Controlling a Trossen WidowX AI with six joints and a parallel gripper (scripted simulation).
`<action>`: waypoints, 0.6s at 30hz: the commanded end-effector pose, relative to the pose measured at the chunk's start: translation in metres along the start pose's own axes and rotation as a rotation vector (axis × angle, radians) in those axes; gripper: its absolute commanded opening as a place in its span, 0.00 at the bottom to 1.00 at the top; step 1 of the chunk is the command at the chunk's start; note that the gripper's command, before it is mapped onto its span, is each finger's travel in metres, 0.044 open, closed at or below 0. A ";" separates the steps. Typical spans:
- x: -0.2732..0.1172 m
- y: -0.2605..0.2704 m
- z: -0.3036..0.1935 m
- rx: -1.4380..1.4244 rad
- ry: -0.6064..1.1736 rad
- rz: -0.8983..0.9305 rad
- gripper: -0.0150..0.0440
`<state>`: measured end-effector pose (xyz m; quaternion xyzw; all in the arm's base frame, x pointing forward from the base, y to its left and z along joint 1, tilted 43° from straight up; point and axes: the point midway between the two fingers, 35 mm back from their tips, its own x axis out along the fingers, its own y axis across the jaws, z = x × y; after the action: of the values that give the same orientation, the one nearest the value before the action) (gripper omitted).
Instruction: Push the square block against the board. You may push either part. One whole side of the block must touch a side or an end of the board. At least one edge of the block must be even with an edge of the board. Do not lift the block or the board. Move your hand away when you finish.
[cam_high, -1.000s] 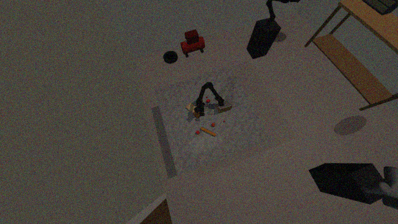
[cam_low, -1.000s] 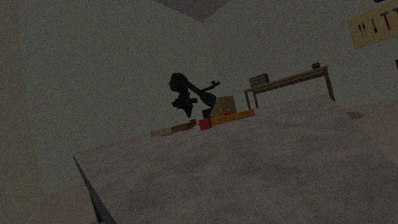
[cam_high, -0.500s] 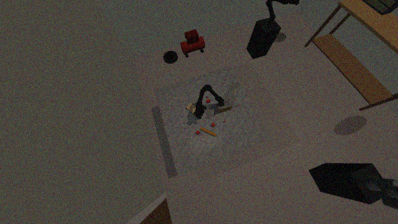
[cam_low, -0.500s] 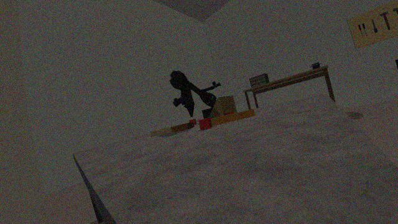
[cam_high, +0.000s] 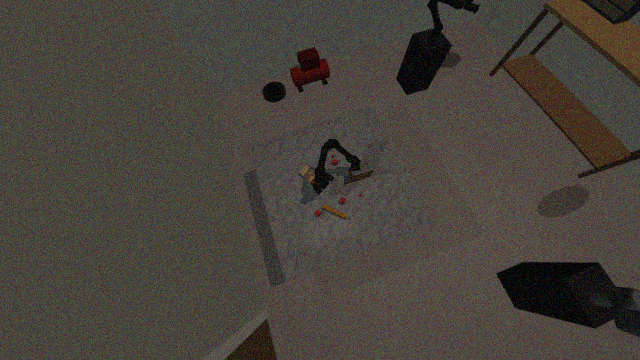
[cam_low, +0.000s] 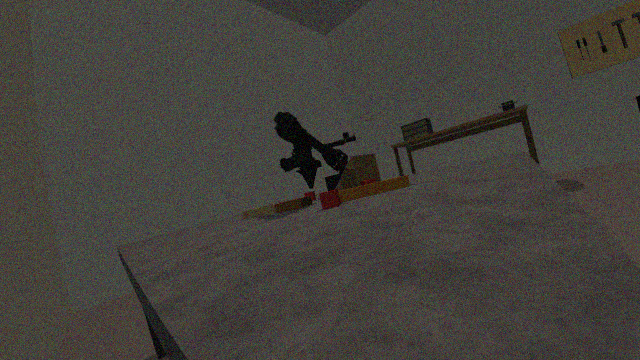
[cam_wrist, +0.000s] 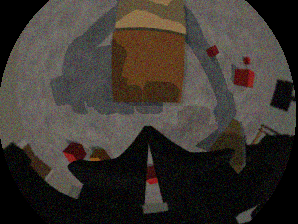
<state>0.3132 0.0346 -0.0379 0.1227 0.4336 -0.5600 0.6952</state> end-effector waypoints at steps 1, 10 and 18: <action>0.038 -0.001 0.000 0.007 0.000 -0.006 0.25; 0.050 -0.002 0.002 0.007 -0.001 -0.007 0.25; 0.050 -0.001 0.011 0.007 -0.001 -0.007 0.25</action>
<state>0.3138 -0.0045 -0.0709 0.1240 0.4340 -0.5654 0.6903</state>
